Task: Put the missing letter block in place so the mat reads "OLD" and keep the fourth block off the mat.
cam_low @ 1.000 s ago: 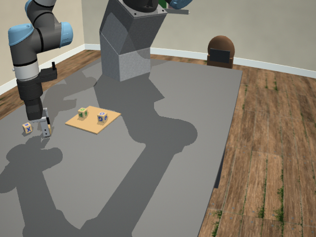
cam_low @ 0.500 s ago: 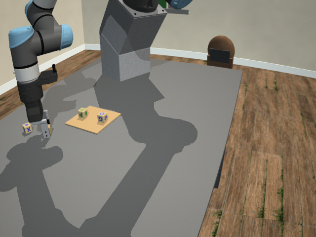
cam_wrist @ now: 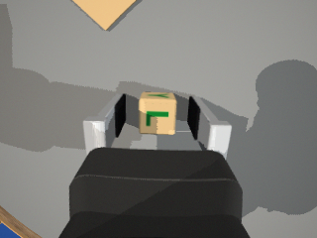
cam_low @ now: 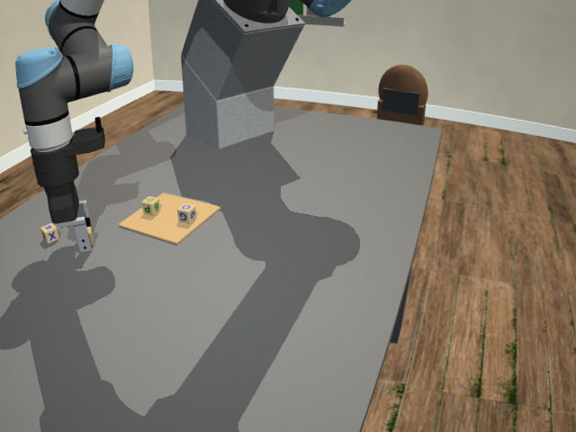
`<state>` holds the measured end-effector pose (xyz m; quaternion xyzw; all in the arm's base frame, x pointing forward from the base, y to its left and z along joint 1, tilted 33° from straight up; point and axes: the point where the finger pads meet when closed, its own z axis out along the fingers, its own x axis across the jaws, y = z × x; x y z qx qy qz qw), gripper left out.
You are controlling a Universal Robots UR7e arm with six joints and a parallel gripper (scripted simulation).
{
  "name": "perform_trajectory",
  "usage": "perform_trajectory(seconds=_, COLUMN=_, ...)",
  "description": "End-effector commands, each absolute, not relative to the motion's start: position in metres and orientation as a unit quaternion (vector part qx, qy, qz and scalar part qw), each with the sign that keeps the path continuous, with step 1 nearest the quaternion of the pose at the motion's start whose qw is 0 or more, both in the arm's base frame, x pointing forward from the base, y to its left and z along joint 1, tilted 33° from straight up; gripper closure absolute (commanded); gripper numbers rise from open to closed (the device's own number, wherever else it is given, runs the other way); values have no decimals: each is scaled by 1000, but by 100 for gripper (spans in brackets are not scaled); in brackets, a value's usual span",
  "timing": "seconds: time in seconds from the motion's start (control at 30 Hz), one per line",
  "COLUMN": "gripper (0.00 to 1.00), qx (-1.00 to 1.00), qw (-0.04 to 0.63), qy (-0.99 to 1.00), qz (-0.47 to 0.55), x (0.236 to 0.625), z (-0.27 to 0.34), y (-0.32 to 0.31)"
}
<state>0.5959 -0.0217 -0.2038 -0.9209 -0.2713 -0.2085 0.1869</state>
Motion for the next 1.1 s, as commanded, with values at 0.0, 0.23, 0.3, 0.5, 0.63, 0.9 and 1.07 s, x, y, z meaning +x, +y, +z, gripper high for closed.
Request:
perform_trajectory(seconds=0.0, gripper=0, qx=-921, qw=187, qy=-271, qz=-209, x=597, z=-204, y=-22)
perform_trajectory(seconds=0.23, gripper=0, qx=-921, qw=187, qy=-271, qz=-209, x=597, z=-204, y=-22)
perform_trajectory(seconds=0.3, gripper=0, qx=-921, qw=187, qy=-271, qz=-209, x=597, z=-204, y=-22)
perform_trajectory(seconds=0.5, gripper=21, qx=-921, qw=187, qy=-271, qz=-209, x=597, z=-204, y=-22)
perform_trajectory(seconds=0.63, gripper=21, qx=-921, qw=187, qy=-271, qz=-209, x=597, z=-204, y=-22)
perform_trajectory(seconds=0.9, gripper=21, qx=-921, qw=187, qy=-271, qz=-209, x=597, z=-204, y=-22)
perform_trajectory(seconds=1.07, gripper=51, qx=-921, qw=187, qy=-271, qz=-209, x=597, z=-204, y=-22)
